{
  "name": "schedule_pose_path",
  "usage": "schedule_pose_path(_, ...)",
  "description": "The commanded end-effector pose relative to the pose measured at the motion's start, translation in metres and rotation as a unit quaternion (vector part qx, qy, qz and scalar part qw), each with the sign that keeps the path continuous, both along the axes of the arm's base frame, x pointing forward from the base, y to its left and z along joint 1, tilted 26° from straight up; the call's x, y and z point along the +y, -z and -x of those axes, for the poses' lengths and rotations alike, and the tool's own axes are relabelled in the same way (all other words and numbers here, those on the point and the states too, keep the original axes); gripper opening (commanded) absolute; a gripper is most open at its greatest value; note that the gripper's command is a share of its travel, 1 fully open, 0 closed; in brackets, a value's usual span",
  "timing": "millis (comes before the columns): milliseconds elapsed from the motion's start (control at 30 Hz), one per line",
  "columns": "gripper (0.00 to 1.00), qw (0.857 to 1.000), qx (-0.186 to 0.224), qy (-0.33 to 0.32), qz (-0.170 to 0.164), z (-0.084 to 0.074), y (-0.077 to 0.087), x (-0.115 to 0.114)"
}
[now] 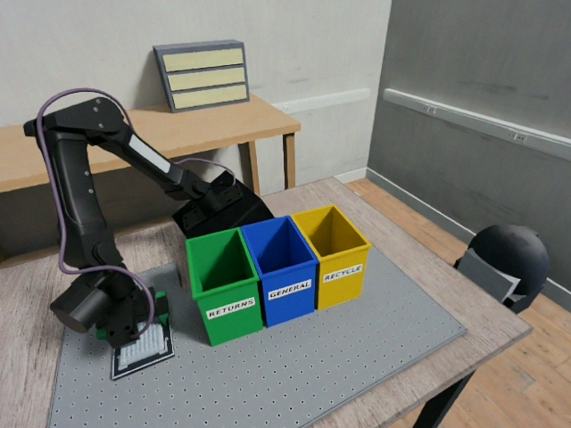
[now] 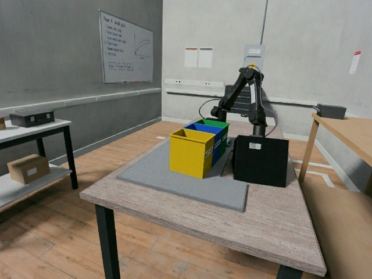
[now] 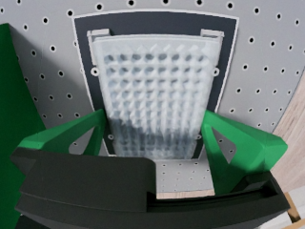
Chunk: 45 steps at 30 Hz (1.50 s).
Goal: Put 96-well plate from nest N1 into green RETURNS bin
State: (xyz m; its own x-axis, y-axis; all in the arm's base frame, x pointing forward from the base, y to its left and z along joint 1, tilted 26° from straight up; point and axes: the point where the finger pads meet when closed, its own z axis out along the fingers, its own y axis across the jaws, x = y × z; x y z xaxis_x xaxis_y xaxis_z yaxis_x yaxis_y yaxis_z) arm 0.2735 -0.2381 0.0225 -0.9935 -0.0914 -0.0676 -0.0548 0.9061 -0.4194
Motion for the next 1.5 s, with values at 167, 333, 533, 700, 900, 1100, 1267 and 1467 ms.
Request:
schedule_pose_path(167,1.00,1.000,-0.015,-0.005,0.002,-0.0054,-0.0018,-0.0033)
schedule_pose_path(333,1.00,1.000,-0.015,-0.005,0.002,-0.0054,-0.0018,-0.0033)
schedule_pose_path(533,1.00,1.000,-0.015,-0.005,0.002,-0.0054,-0.0018,-0.0033)
schedule_pose_path(700,1.00,1.000,-0.015,-0.005,0.002,-0.0054,-0.0018,-0.0033)
schedule_pose_path(900,0.00,1.000,-0.014,-0.009,0.001,-0.0070,-0.0007,-0.0003)
schedule_pose_path(1100,0.00,1.000,-0.014,-0.009,0.001,-0.0076,-0.0003,0.0007)
schedule_pose_path(1267,0.00,1.000,-0.014,-0.009,0.001,-0.0076,-0.0003,0.0007)
schedule_pose_path(1467,0.00,1.000,-0.014,-0.009,0.001,-0.0076,-0.0003,0.0007)
